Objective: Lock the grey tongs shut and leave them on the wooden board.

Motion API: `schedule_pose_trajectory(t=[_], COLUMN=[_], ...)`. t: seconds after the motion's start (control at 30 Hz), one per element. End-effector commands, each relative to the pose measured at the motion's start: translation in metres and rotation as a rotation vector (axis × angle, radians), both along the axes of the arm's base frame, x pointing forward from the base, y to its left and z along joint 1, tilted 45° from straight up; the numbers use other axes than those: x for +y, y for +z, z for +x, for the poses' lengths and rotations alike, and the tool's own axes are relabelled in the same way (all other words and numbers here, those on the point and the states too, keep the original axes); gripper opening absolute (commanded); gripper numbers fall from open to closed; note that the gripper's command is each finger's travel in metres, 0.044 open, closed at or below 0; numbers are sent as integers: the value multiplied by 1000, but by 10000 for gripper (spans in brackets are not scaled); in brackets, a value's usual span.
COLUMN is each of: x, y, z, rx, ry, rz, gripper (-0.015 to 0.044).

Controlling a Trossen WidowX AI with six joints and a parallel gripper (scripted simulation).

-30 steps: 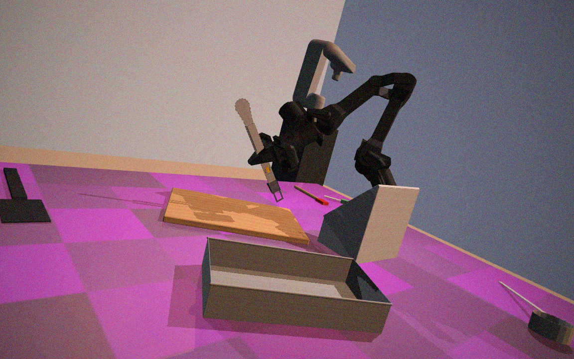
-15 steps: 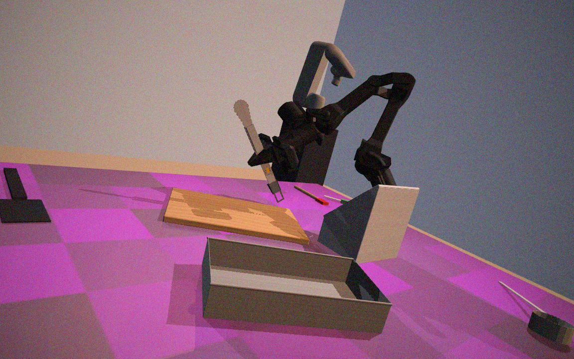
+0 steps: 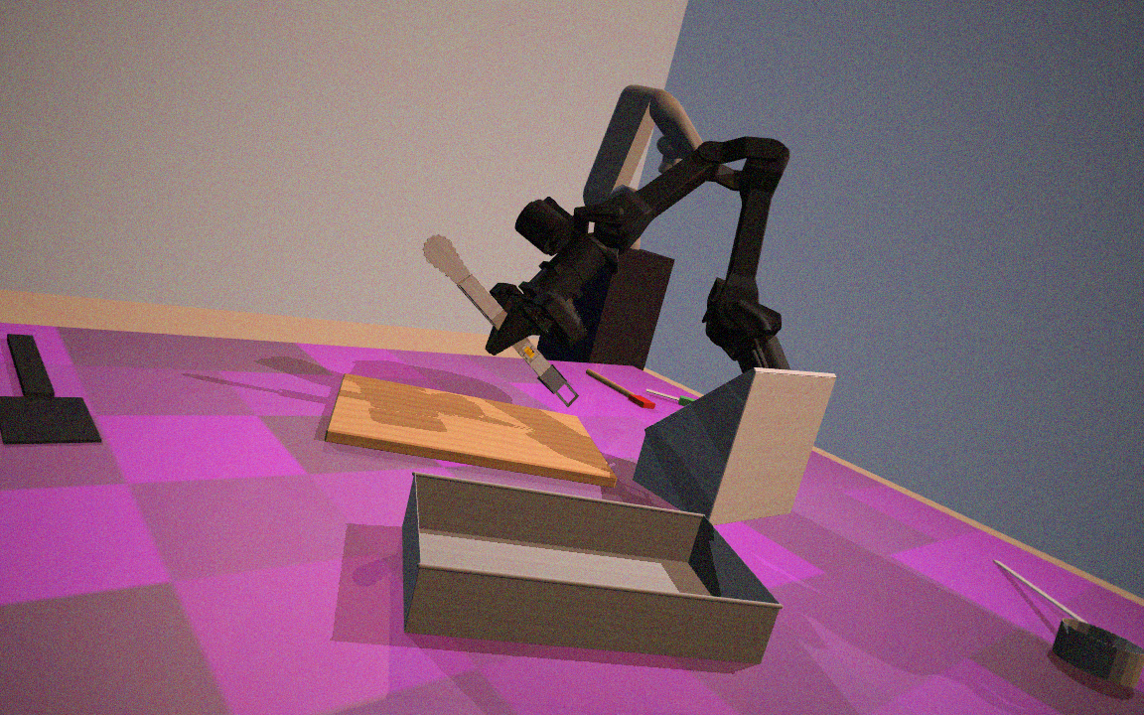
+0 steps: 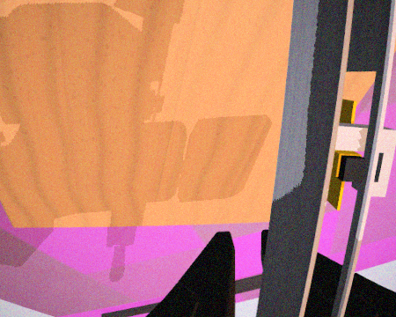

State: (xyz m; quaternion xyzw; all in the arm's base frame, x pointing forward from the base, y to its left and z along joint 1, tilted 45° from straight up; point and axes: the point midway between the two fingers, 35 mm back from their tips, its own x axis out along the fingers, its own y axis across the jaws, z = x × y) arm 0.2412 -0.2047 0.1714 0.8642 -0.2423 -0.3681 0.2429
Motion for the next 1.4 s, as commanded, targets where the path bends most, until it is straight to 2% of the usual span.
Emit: schedule_pose_trajectory(t=[0.0,0.5,1.03,1.37], x=[-3,-16,-24,-25], y=[-1,-14,-18,-18], z=[4,11,18,19], rx=[37,256,482,500], ry=[-38,-230,-404,-417], rz=[25,88,39,30], gripper=[-150,-150,-150,-150])
